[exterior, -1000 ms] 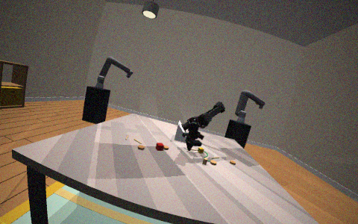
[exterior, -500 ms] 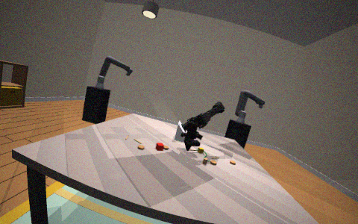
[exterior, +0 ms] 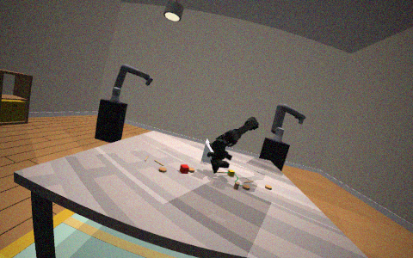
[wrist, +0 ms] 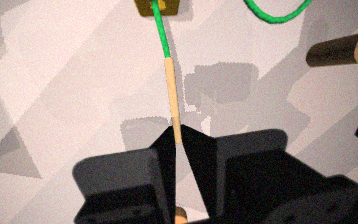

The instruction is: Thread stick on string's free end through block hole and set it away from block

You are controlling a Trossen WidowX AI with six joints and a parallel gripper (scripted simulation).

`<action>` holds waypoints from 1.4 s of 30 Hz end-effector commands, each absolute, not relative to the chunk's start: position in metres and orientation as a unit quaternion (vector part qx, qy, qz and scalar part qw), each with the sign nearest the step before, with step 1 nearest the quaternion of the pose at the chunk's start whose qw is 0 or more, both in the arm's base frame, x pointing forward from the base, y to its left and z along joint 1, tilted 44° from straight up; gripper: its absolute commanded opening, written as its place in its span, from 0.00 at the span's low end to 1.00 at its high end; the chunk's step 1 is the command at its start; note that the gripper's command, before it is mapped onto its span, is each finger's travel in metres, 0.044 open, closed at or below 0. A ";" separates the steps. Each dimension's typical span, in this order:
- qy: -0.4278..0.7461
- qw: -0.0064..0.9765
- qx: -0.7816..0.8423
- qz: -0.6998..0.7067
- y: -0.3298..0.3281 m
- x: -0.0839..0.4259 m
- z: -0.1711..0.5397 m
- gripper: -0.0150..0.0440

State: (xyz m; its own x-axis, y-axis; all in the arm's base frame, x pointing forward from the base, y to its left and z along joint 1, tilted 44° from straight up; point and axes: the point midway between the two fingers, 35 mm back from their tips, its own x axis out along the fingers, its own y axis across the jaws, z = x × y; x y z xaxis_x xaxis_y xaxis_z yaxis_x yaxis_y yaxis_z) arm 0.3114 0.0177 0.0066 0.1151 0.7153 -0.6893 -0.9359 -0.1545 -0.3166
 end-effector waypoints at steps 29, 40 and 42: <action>0.142 0.632 -0.395 0.652 0.017 0.319 -0.011 0.25; 0.142 0.632 -0.395 0.652 0.017 0.319 -0.011 0.25; 0.142 0.632 -0.395 0.652 0.017 0.319 -0.011 0.25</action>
State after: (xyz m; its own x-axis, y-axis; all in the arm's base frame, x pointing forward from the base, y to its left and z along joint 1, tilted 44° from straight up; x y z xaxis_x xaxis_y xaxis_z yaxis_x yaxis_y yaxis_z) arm 0.3156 0.0179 -0.0077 0.1068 0.7175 -0.6883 -0.9374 -0.1581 -0.3102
